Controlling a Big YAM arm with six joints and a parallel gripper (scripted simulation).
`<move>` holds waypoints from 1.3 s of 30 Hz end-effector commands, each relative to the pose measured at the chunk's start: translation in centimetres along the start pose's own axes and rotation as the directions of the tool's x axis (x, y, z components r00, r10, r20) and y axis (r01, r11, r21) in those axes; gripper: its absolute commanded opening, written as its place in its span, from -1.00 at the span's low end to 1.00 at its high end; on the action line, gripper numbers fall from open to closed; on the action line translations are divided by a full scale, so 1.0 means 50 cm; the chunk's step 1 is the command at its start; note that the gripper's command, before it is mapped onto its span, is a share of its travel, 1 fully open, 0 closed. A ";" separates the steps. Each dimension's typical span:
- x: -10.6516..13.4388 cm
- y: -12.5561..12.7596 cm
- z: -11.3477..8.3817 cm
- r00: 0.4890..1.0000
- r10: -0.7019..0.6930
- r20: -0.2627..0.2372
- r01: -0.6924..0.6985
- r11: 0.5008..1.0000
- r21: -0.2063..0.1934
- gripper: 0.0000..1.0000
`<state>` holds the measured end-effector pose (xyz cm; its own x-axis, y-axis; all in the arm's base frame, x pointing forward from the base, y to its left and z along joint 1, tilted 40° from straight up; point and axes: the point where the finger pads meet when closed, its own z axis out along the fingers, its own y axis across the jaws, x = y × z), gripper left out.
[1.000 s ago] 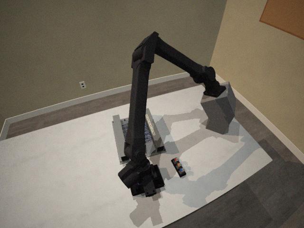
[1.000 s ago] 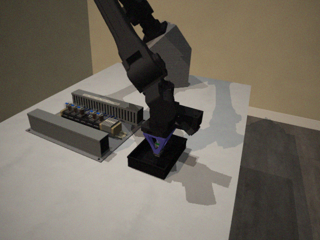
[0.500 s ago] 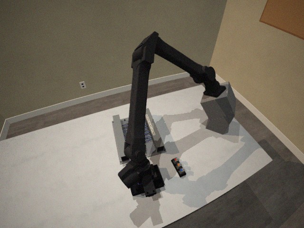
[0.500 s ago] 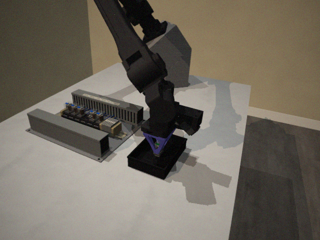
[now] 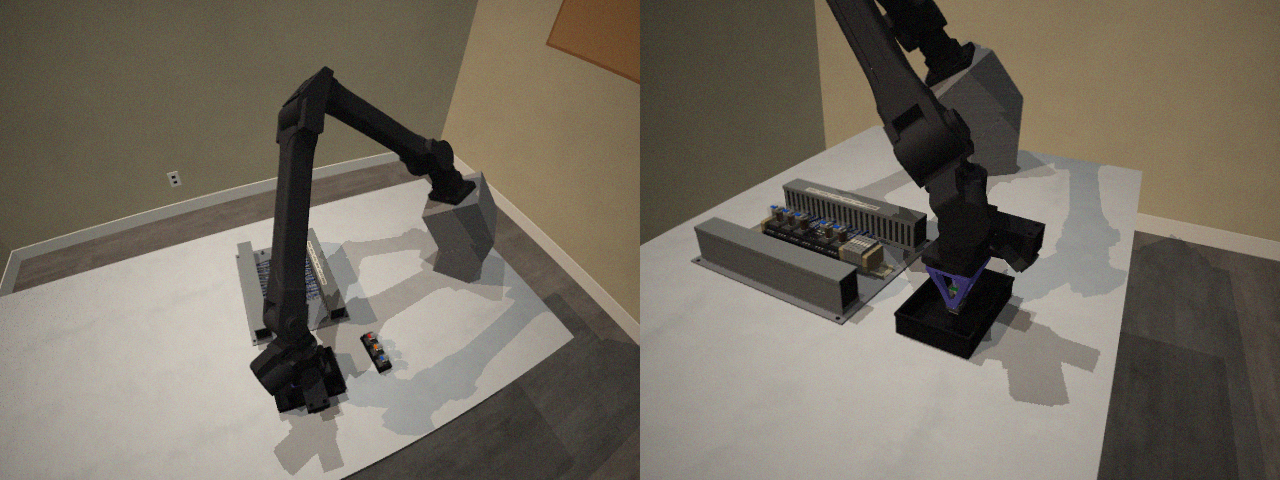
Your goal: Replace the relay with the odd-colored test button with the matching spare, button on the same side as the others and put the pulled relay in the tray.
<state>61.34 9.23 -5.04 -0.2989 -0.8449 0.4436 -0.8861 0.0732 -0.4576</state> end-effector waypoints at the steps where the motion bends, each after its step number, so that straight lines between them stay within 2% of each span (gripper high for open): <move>1: -0.012 -0.016 -0.025 1.000 0.003 0.024 -0.003 1.000 0.030 -1.00; 33: -0.027 -0.014 -0.034 1.000 -0.004 0.030 0.003 0.999 0.036 -1.00; 34: -0.027 -0.014 -0.034 1.000 -0.004 0.030 0.003 0.999 0.036 0.17; 39: -0.027 -0.014 -0.034 1.000 -0.004 0.030 0.003 0.999 0.036 0.17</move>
